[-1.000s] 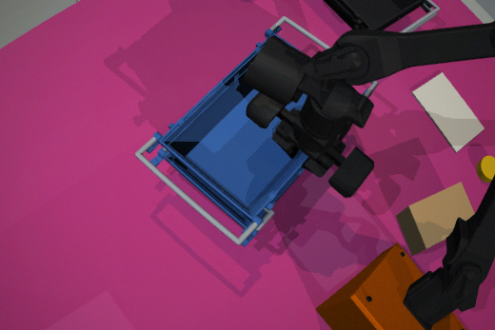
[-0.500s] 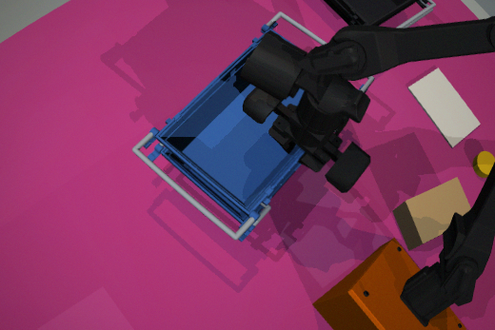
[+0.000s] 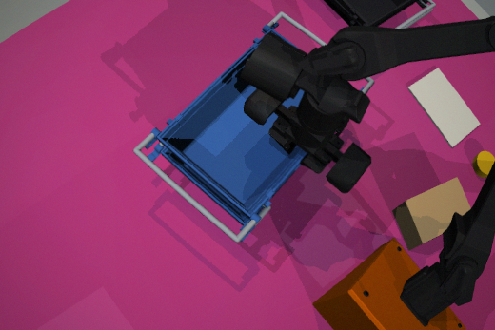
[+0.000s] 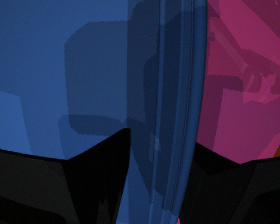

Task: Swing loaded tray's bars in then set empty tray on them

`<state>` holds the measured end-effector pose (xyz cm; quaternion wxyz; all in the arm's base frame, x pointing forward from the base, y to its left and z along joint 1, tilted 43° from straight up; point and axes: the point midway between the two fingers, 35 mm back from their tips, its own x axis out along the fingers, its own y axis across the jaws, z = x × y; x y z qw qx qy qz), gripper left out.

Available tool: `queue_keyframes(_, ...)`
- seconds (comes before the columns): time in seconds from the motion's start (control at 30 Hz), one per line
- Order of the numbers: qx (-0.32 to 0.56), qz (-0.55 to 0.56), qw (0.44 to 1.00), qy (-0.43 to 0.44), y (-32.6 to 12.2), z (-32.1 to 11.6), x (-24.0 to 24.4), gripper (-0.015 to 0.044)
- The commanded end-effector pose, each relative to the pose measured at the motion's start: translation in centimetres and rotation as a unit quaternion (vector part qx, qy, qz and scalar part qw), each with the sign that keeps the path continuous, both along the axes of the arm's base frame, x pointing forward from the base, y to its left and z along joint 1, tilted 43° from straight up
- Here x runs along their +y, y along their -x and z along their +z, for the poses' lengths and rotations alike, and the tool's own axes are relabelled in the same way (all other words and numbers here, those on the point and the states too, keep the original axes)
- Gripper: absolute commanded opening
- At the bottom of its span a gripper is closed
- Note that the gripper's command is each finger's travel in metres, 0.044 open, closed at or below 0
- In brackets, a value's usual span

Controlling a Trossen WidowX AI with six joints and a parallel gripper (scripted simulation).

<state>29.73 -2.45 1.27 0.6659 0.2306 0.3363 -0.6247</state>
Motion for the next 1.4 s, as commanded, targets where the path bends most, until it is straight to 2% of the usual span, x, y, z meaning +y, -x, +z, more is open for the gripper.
queue_keyframes(0.0,0.003,-0.006,1.000,0.002,0.2,0.0,-0.4,0.0147)
queue_keyframes(0.67,0.003,-0.006,1.000,0.002,0.2,0.0,-0.4,0.0440)
queue_keyframes(0.97,0.002,-0.005,1.000,0.000,0.0,0.4,0.1,0.0440)
queue_keyframes(1.37,0.003,-0.005,1.000,-0.002,-0.5,5.3,5.0,0.0440)
